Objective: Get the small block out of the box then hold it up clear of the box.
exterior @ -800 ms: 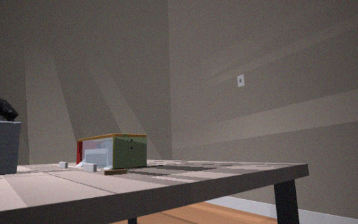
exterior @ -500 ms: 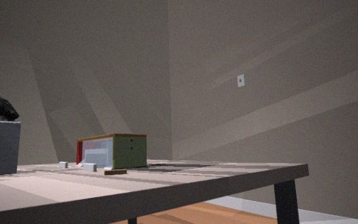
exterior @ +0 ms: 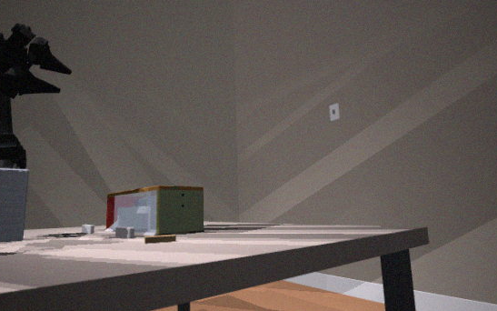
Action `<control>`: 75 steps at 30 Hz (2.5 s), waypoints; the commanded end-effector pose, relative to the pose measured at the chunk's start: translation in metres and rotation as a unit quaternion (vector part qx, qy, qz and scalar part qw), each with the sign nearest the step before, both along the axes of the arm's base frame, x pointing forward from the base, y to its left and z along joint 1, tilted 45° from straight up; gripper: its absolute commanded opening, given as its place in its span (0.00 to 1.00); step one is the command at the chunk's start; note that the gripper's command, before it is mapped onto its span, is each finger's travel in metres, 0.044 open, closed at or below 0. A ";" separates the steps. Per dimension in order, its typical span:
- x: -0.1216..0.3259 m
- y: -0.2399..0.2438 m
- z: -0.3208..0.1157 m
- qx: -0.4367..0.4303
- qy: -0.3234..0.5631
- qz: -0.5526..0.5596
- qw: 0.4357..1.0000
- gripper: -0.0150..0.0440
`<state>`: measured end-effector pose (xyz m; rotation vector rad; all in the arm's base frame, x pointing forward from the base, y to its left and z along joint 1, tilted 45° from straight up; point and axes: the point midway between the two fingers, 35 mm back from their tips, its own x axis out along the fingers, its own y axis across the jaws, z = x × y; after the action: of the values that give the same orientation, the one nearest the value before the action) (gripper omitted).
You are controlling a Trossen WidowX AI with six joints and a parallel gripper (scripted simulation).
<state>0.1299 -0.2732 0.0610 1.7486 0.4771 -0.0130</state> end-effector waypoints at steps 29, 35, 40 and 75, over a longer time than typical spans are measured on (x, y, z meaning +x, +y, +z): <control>0.190 0.274 -0.051 0.191 0.504 0.399 0.742 0.93; 0.190 0.277 -0.054 0.191 0.504 0.399 0.742 0.93; 0.190 0.282 -0.061 0.191 0.504 0.399 0.742 0.93; 0.186 0.318 -0.104 0.192 0.503 0.400 0.742 0.93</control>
<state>0.3182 0.0393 -0.0383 1.6548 2.1277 -0.2754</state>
